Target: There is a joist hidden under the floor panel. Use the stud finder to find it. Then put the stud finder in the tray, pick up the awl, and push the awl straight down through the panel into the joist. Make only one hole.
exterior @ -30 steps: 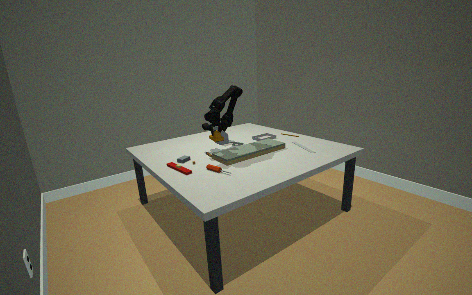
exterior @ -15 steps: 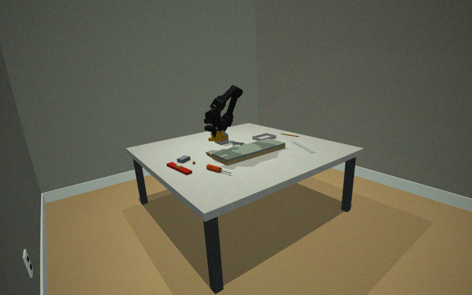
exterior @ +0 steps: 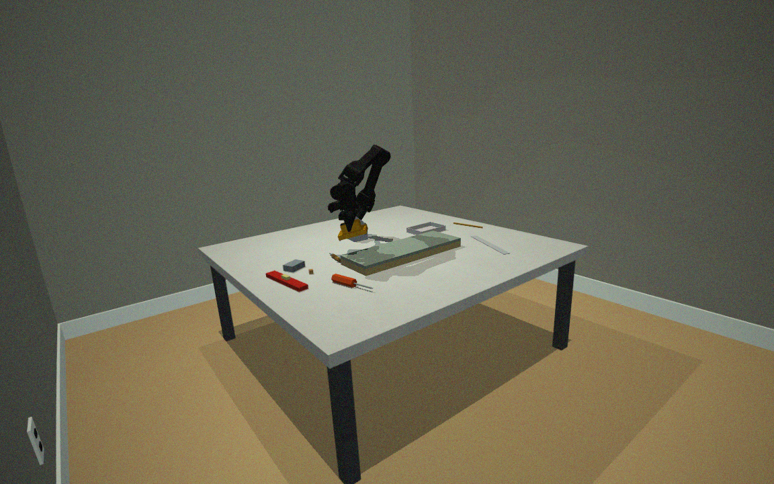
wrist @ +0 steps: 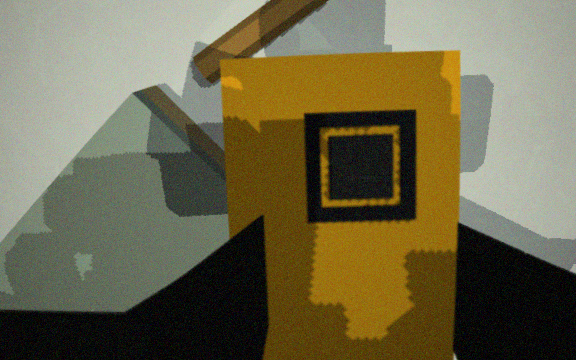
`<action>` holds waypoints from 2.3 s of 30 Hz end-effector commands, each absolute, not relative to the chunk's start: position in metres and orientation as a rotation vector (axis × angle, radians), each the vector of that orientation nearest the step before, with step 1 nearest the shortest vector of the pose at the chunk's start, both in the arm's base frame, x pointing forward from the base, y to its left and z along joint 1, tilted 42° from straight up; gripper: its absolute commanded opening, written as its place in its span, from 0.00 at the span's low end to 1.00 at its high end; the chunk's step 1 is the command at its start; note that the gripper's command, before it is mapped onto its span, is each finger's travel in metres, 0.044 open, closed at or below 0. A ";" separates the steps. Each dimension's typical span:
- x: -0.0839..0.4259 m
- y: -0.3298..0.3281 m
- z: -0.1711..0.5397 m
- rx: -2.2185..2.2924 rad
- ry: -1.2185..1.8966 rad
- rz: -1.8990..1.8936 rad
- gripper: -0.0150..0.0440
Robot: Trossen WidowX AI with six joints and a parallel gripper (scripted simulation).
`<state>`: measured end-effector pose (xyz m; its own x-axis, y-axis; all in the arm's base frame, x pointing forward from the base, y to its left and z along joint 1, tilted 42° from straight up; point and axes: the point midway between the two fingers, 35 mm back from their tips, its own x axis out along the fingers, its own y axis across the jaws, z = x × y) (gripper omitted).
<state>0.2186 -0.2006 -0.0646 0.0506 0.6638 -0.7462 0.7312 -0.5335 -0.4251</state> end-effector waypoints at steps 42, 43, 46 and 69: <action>0.311 -0.237 -0.060 1.068 1.296 0.088 0.25; 0.313 -0.237 -0.060 1.036 1.283 0.112 0.25; 0.319 -0.239 -0.059 0.940 1.243 0.185 0.25; 0.339 -0.231 -0.071 0.664 1.118 0.369 0.25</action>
<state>0.3378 -0.2330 -0.0669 0.3969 0.5866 -0.7060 0.0511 0.7538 0.6551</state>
